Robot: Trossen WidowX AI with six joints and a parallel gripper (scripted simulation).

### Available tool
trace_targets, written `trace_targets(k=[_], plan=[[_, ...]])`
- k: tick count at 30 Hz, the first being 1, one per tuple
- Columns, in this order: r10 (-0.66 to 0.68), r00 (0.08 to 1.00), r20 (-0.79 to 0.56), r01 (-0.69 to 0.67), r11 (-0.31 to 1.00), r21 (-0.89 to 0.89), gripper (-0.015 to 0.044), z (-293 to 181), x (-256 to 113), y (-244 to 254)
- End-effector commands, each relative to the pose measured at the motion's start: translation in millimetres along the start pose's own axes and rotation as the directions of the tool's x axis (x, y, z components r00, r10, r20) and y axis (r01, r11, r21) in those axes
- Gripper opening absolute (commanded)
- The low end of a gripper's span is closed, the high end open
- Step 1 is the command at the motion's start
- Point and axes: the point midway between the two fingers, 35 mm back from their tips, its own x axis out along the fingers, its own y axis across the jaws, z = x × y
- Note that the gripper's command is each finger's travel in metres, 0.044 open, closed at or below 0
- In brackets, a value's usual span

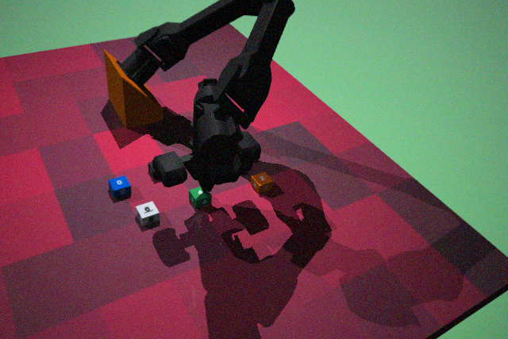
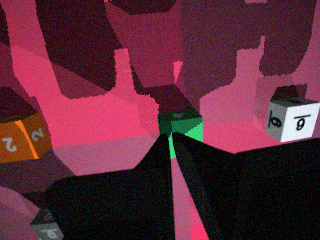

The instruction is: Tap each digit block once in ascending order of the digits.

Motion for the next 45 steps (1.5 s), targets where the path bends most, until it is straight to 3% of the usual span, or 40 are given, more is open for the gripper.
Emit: trace_targets(k=[1, 5, 11, 15, 19, 22, 32, 38, 45], plan=[[-0.005, 1.0, 0.013, 0.005, 1.0, -0.002, 0.002, 2, -22, -2], [-0.006, 1.0, 0.014, 0.006, 1.0, -0.002, 0.002, 2, -24, -2], [-0.009, 1.0, 0.012, 0.009, 1.0, -0.001, 0.002, 1, -100, -2], [-0.009, 1.0, 0.012, 0.009, 1.0, -0.001, 0.002, 1, -103, -5], [-0.017, 1.0, 0.013, 0.017, 1.0, 0.0, 0.002, -6, -105, -68], [-0.016, 1.0, 0.013, 0.016, 1.0, -0.002, 0.002, -17, -104, -111], [-0.016, 1.0, 0.013, 0.016, 1.0, -0.002, 0.002, -18, -102, -115], [-0.012, 1.0, 0.014, 0.012, 1.0, -0.003, 0.002, -17, -26, -115], [-0.012, 1.0, 0.014, 0.012, 1.0, -0.003, 0.002, -17, -23, -115]])
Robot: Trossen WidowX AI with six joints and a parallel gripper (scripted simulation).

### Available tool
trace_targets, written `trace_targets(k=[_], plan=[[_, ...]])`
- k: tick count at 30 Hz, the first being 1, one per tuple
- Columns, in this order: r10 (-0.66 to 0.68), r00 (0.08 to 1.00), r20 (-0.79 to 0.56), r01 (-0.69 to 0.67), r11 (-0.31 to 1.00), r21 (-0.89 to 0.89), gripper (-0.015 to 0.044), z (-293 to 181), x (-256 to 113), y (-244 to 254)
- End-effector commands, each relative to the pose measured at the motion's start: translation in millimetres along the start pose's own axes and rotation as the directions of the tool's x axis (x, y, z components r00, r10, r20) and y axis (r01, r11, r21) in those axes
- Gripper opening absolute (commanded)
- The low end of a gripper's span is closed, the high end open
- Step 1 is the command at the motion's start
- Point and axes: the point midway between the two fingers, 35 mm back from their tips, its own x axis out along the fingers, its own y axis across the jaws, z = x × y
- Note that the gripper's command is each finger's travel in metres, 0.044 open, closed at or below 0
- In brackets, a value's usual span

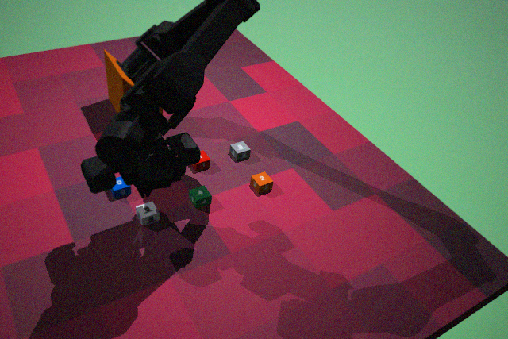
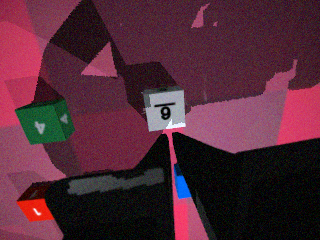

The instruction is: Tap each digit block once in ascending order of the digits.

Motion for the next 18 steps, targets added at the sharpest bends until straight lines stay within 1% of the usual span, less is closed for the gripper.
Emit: trace_targets(k=[1, 18], plan=[[-0.003, 1.0, 0.024, 0.003, 1.0, 0.003, 0.002, 3, -4, -2], [-0.002, 1.0, 0.024, 0.001, 1.0, 0.002, 0.002, 3, 22, -2]])
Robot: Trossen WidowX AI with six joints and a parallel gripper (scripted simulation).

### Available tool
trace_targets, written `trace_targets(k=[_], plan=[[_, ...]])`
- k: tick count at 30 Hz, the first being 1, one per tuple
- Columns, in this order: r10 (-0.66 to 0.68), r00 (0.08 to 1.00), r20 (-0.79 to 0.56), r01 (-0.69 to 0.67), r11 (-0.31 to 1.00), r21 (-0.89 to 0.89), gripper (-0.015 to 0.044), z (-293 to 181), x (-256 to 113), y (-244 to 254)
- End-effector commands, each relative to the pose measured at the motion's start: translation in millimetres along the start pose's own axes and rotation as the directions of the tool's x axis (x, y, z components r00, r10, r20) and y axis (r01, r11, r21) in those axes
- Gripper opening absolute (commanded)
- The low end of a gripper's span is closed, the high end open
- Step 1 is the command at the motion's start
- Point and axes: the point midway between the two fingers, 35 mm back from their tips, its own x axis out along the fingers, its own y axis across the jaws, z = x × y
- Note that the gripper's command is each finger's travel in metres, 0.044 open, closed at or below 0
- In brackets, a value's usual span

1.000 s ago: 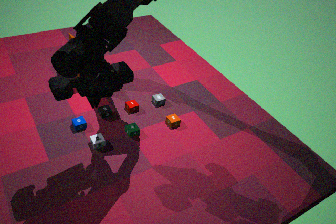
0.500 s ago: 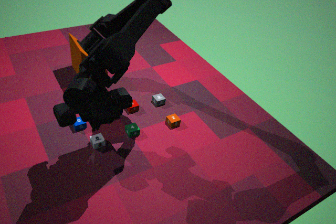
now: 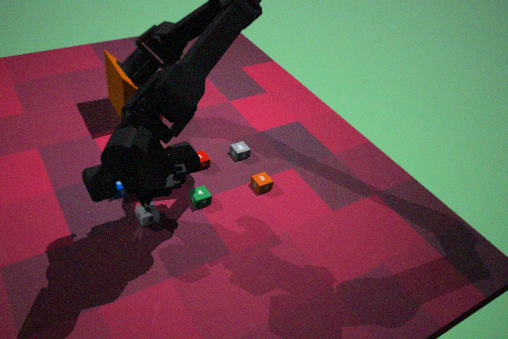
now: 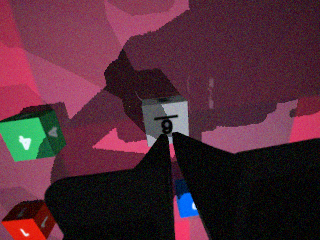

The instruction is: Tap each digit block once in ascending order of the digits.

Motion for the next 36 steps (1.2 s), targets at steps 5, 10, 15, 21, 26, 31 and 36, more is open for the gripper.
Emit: trace_targets(k=[5, 10, 15, 21, 26, 31, 36], plan=[[0.006, 1.0, 0.004, -0.006, 1.0, 0.005, 0.002, 0, 8, 0], [0.003, 1.0, 0.003, -0.003, 1.0, 0.005, 0.002, 0, -19, 0], [0.004, 1.0, 0.004, -0.004, 1.0, 0.005, 0.002, -1, -22, 0], [0.0, 1.0, 0.003, 0.0, 1.0, 0.006, 0.002, 0, -93, -2], [0.0, 1.0, 0.003, 0.0, 1.0, 0.006, 0.002, -1, -103, -1], [-0.005, 1.0, 0.006, 0.005, 1.0, -0.009, 0.002, -1, -107, 29], [-0.01, 1.0, 0.013, 0.01, 0.999, -0.044, 0.002, -10, -110, 90]])
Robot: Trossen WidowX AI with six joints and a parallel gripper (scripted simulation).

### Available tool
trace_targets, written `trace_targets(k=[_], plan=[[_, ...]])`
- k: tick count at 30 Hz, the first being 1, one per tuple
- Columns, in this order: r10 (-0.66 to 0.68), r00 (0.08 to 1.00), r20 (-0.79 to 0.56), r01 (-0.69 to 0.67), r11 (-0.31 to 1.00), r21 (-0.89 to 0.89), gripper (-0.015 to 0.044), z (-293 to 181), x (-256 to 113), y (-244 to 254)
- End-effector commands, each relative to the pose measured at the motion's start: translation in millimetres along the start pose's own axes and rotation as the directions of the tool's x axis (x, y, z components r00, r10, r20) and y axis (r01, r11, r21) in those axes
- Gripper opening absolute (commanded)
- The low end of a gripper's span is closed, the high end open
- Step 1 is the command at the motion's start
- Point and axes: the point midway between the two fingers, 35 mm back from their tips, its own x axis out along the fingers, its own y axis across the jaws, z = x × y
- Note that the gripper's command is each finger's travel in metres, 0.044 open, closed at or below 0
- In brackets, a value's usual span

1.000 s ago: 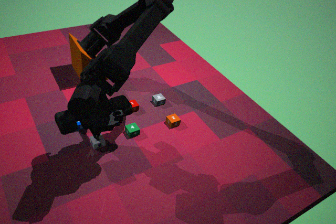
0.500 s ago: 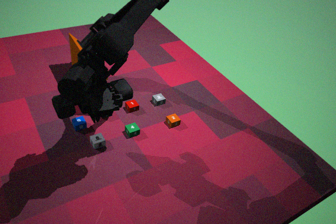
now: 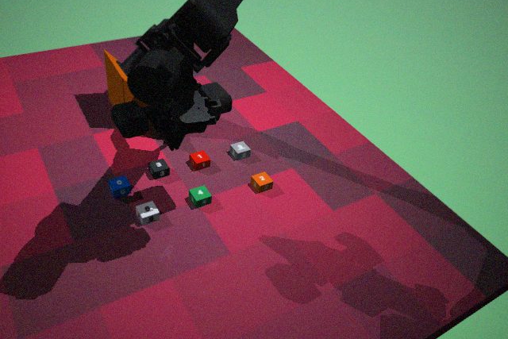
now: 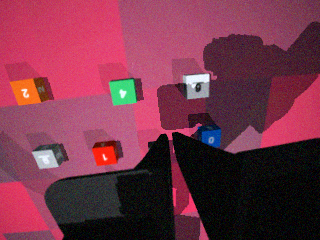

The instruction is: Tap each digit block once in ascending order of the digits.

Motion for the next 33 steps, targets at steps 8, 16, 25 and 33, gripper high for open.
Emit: trace_targets(k=[8, 16, 25, 33], plan=[[0.002, 1.0, 0.011, -0.002, 1.0, 0.008, 0.002, -38, -5, 129], [0.013, 1.0, 0.004, -0.013, 1.0, 0.028, 0.002, -68, 1, 172], [0.017, 1.0, 0.006, -0.017, 1.0, 0.026, 0.002, -67, 81, 174], [0.016, 1.0, 0.006, -0.016, 1.0, 0.026, 0.002, -67, 85, 174]])
